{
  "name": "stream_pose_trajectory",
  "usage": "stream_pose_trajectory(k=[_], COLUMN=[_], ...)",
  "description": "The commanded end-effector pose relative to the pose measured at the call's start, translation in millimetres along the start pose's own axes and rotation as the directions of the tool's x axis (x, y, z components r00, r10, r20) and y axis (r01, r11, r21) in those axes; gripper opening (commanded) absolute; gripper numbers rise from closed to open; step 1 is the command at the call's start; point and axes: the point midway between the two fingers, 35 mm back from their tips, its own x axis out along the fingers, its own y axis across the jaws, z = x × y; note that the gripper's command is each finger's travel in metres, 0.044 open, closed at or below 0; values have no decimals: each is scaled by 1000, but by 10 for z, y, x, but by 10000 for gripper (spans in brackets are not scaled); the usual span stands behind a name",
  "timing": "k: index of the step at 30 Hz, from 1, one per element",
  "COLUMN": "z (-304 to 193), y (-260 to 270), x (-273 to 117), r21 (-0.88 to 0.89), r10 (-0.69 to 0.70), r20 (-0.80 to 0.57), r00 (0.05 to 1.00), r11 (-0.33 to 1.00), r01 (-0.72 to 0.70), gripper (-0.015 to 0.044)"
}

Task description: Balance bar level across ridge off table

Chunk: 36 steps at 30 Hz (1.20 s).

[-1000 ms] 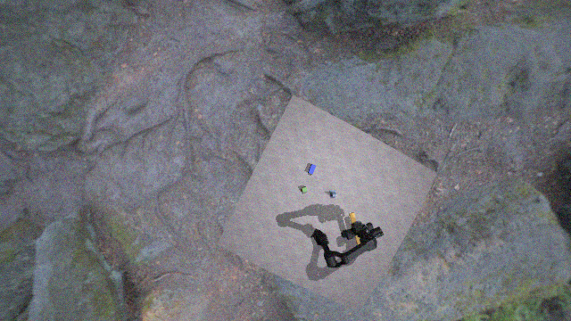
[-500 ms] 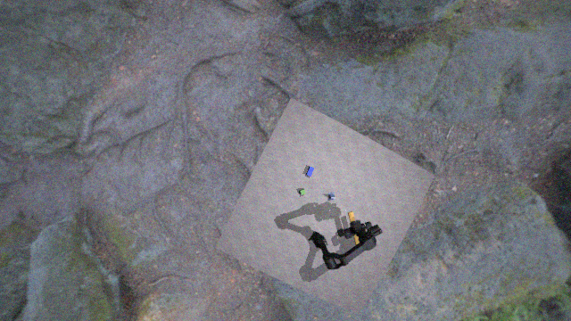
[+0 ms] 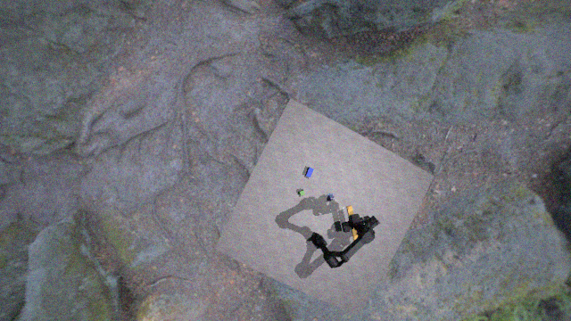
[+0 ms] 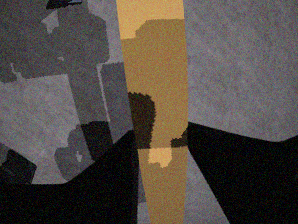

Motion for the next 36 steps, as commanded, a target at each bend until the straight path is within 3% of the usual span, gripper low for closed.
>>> stream_pose_trajectory(k=[1,36], z=[142,1324], y=[-2,391], x=[-26,-49], r21=[11,97], r10=[-5,-1], r20=[5,17], r00=[1000,1000], r11=[1000,995], r01=[5,0], gripper=[0,0])
